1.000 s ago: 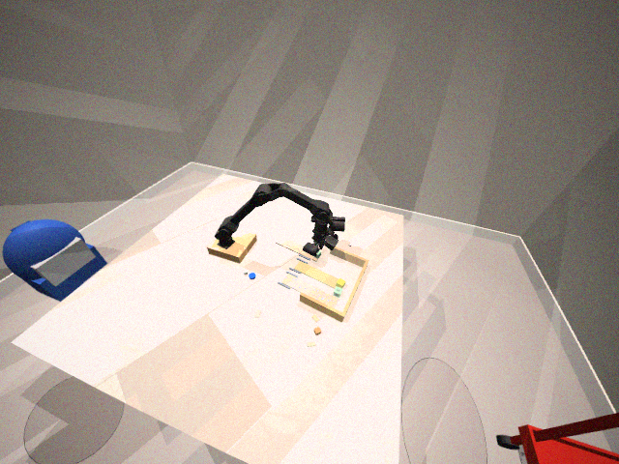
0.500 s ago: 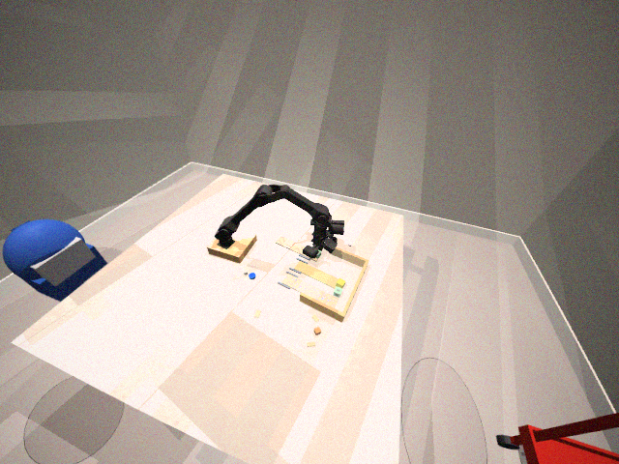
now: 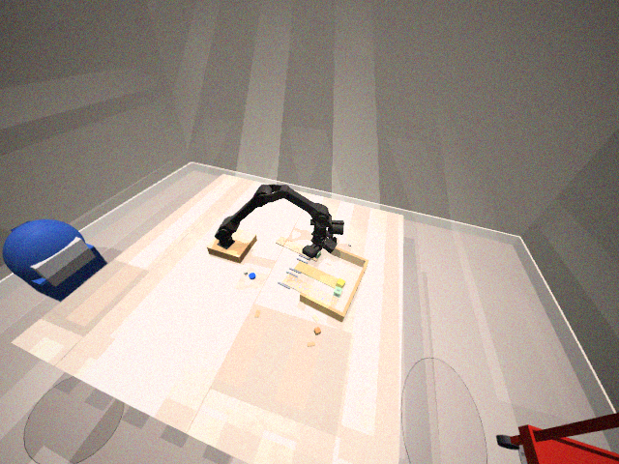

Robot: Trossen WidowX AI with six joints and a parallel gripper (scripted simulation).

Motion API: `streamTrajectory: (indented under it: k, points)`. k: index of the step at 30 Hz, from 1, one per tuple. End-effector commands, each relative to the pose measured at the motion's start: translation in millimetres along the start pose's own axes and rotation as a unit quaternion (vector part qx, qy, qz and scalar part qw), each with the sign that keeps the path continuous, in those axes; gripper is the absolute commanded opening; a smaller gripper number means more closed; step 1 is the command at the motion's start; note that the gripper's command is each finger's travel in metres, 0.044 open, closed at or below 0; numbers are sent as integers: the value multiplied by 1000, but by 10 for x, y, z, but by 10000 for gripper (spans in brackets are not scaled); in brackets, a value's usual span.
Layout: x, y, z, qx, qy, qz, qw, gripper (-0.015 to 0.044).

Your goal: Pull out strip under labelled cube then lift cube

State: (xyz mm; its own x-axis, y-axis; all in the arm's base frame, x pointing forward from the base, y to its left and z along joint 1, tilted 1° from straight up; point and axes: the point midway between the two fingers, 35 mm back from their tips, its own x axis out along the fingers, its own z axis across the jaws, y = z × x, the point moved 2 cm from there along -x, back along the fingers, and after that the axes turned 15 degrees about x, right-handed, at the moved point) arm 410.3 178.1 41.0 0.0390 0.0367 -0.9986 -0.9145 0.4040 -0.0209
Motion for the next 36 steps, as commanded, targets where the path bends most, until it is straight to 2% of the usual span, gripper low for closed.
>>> streamTrajectory:
  k: [1, 14, 36]
  points:
    - [-107, 67, -75, 0, -1, -1, 1000, 0]
    - [-412, 387, -423, -1, 1, 2, 1000, 0]
    - [-430, 807, -879, -1, 2, 3, 1000, 0]
